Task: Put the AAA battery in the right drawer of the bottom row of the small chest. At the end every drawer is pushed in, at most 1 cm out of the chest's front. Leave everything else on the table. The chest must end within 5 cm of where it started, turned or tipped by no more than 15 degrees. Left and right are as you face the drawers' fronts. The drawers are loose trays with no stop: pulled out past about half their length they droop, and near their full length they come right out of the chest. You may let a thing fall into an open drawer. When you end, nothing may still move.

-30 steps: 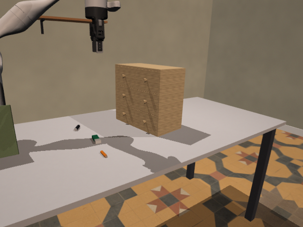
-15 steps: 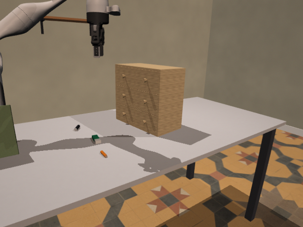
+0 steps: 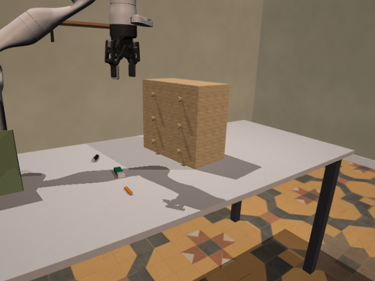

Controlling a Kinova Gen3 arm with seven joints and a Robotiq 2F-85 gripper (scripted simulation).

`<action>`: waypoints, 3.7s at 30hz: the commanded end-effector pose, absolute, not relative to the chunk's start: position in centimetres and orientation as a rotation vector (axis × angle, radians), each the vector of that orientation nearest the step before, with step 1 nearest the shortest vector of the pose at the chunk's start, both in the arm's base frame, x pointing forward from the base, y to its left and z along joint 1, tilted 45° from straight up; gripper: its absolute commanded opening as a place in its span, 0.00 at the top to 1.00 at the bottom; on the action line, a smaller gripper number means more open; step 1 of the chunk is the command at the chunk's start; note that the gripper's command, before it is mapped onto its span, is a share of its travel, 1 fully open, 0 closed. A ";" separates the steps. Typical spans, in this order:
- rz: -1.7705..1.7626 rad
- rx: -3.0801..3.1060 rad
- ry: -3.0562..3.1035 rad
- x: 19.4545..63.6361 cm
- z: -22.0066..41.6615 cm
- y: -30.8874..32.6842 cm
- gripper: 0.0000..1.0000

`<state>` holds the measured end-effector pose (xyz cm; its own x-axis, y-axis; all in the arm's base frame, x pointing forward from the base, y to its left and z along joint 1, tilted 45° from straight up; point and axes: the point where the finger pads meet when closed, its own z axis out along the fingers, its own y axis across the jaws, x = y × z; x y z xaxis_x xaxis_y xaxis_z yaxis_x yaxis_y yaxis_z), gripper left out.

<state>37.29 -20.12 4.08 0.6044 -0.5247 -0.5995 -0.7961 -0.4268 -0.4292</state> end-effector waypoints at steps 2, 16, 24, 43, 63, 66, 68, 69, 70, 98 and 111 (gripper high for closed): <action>0.562 -2.077 1.156 37.4 3.5 -19.3 0.00; 0.781 -1.798 1.656 37.9 1.9 -17.6 0.00; 0.910 -1.556 1.969 38.2 0.9 -16.5 0.00; 1.096 -0.976 2.488 38.8 -0.9 -14.8 0.00; 1.166 -0.524 2.751 39.2 -2.1 -13.8 0.00; 1.172 -0.463 2.779 39.2 -2.2 -13.7 0.00; 1.175 -0.428 2.794 39.2 -2.3 -13.6 0.00; 1.176 -0.412 2.801 39.3 -2.4 -13.6 0.00; 1.177 -0.397 2.807 39.3 -2.4 -13.6 0.00; 1.184 -0.280 2.854 39.4 -2.6 -13.4 0.00; 1.177 -0.257 2.824 39.6 -2.8 -13.1 0.00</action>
